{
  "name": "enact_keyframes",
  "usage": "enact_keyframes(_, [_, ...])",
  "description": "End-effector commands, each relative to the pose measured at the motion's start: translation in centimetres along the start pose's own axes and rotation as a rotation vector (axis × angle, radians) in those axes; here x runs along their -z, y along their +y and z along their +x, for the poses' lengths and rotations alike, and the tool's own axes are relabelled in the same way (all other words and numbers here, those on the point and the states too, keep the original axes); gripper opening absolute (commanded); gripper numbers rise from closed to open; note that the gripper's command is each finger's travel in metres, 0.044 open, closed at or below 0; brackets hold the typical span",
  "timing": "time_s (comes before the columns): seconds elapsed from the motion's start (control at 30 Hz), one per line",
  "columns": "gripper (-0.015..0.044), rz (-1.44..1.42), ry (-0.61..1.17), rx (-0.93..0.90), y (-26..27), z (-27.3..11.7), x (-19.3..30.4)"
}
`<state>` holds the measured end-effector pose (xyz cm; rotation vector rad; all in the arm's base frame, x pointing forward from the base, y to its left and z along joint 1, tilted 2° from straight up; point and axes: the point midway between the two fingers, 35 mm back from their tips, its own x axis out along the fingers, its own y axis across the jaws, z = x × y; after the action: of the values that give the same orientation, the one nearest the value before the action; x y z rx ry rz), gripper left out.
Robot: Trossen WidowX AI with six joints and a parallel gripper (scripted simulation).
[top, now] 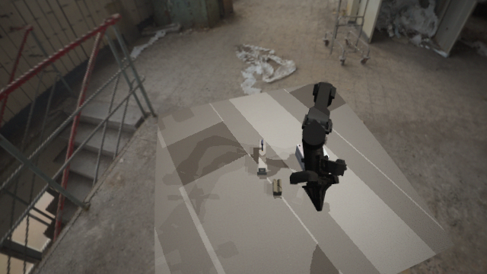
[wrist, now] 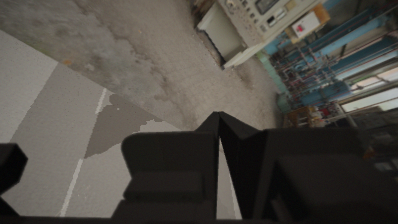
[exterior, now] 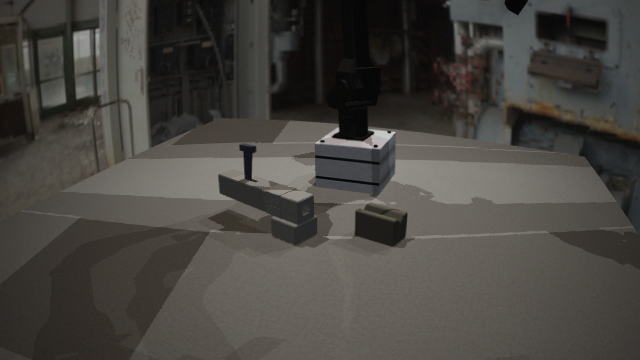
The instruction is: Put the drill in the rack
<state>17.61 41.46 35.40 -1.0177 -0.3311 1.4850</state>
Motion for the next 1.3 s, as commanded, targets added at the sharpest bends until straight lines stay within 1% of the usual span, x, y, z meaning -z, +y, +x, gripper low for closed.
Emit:
enact_keyframes(0.0, [0.0000, 0.134, 0.137, 0.006, -0.1, -0.9, 5.4])
enact_keyframes(0.17, [0.0000, 0.399, 0.343, 0.051, 0.0, -3.8, 13.8])
enact_keyframes(0.33, [0.0000, 0.675, 0.539, 0.118, 1.3, -7.9, 21.4])
enact_keyframes(0.5, [0.0000, 0.956, 0.733, 0.194, 4.1, -13.1, 28.1])
enact_keyframes(0.67, [0.0000, 1.245, 0.913, 0.287, 8.0, -18.8, 33.1])
enact_keyframes(0.87, [0.0000, 1.637, 1.134, 0.413, 14.6, -25.5, 36.9])
enact_keyframes(1.07, [0.0000, 2.036, 1.334, 0.553, 21.8, -31.4, 37.6])
enact_keyframes(1.13, [0.0000, 2.117, 1.371, 0.582, 23.3, -32.4, 37.5])
enact_keyframes(1.27, [0.0000, 2.127, 1.376, 0.586, 23.5, -32.5, 37.4])
